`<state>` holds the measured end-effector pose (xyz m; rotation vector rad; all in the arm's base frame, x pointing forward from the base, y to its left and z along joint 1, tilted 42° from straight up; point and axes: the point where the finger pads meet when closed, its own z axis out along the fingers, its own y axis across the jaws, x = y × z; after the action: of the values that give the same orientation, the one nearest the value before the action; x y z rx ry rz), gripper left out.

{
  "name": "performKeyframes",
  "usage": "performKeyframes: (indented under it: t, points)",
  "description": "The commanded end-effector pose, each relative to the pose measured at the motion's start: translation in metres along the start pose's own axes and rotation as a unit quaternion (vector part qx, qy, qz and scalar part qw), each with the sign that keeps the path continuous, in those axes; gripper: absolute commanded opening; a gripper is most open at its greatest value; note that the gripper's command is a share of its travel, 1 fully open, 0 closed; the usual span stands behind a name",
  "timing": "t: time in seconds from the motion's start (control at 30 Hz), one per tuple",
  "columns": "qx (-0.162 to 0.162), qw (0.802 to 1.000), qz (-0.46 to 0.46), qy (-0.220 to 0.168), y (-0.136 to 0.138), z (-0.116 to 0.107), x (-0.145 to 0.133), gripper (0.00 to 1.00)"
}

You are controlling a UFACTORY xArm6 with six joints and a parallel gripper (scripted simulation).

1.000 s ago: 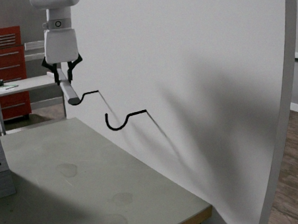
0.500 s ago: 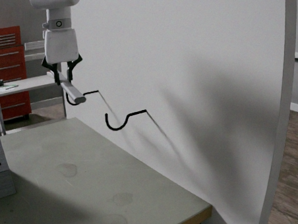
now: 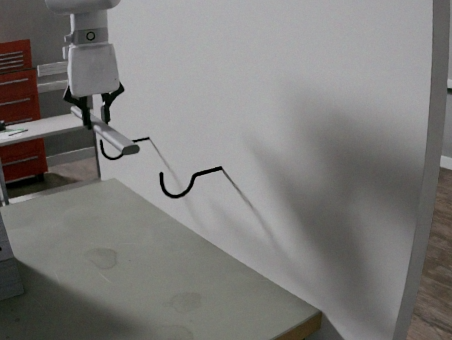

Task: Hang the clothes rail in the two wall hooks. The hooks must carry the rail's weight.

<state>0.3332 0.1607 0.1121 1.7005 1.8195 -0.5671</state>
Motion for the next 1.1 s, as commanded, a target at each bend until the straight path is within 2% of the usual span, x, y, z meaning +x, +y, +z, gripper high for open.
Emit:
performKeyframes:
  t: [0.0,1.07]
  points:
    - [-0.001,1.000,-0.011,0.001,0.0010,-0.0015,0.0003,0.00]
    - [-0.001,0.999,-0.053,0.001,0.0010,-0.0015,0.0003,0.00]
